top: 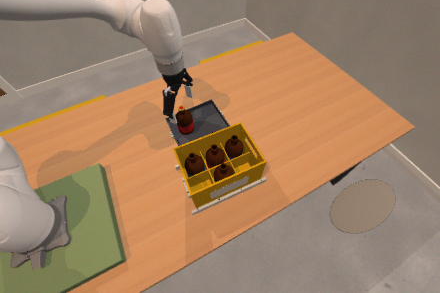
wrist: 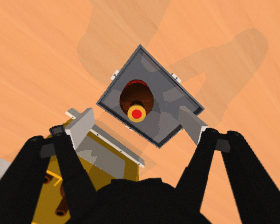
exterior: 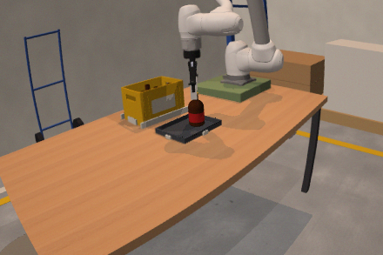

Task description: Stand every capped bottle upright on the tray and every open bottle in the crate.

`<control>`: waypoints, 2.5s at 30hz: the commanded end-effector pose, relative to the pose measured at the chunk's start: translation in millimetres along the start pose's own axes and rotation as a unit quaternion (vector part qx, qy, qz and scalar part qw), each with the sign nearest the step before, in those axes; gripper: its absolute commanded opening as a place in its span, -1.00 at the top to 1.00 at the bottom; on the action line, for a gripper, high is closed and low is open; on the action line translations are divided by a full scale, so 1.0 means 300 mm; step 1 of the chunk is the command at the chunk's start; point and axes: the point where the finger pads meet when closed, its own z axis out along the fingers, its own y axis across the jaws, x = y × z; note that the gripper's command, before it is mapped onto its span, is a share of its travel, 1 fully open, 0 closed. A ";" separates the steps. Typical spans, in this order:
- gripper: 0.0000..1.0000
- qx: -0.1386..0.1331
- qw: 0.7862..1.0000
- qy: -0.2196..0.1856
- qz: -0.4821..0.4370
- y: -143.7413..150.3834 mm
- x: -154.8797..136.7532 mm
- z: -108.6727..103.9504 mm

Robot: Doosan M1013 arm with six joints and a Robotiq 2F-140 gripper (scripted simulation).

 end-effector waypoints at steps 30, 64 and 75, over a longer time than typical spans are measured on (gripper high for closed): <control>-1.00 0.000 1.000 0.000 0.000 0.000 0.000 -0.174; -1.00 0.000 1.000 0.000 0.000 0.000 0.000 -0.391; -1.00 0.000 1.000 0.000 0.000 0.000 0.000 -0.466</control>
